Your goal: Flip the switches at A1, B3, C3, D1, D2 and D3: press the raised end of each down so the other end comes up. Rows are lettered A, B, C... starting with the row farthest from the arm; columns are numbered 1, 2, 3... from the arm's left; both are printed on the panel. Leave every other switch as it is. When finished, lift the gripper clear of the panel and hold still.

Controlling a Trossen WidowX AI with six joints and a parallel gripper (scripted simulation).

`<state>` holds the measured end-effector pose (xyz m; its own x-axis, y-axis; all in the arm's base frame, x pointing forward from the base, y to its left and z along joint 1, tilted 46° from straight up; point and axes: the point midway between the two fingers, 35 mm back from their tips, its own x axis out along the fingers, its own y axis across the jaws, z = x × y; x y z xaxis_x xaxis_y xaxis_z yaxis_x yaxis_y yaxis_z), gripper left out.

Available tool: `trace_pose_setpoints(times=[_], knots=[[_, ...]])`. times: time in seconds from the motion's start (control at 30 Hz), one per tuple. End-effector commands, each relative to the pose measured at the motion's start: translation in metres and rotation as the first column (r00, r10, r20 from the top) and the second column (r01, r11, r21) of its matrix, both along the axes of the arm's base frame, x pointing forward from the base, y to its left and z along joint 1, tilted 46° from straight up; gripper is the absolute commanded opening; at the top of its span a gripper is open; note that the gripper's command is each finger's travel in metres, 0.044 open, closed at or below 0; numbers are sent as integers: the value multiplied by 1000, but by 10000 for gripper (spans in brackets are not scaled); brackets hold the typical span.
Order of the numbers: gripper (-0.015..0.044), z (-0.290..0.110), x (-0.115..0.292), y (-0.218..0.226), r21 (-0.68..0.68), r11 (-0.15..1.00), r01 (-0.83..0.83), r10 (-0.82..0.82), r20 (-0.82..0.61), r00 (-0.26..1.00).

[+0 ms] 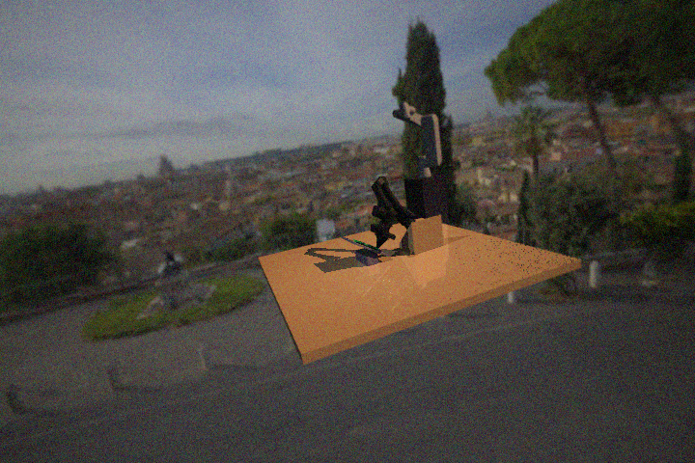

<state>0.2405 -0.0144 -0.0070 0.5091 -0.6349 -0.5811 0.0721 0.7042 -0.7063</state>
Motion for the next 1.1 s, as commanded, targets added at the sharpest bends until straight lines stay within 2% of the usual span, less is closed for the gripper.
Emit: trace_pose_setpoints(times=[0.0, 0.77, 1.07], knots=[[0, -2, -1, -1, -2, 1000, -4, 4, -10, 1000], [0, -4, 0, -3, -3, 1000, -4, 4, -10, 1000], [0, 32, -34, 38, 0, 1000, -21, 21, 4, 1000]])
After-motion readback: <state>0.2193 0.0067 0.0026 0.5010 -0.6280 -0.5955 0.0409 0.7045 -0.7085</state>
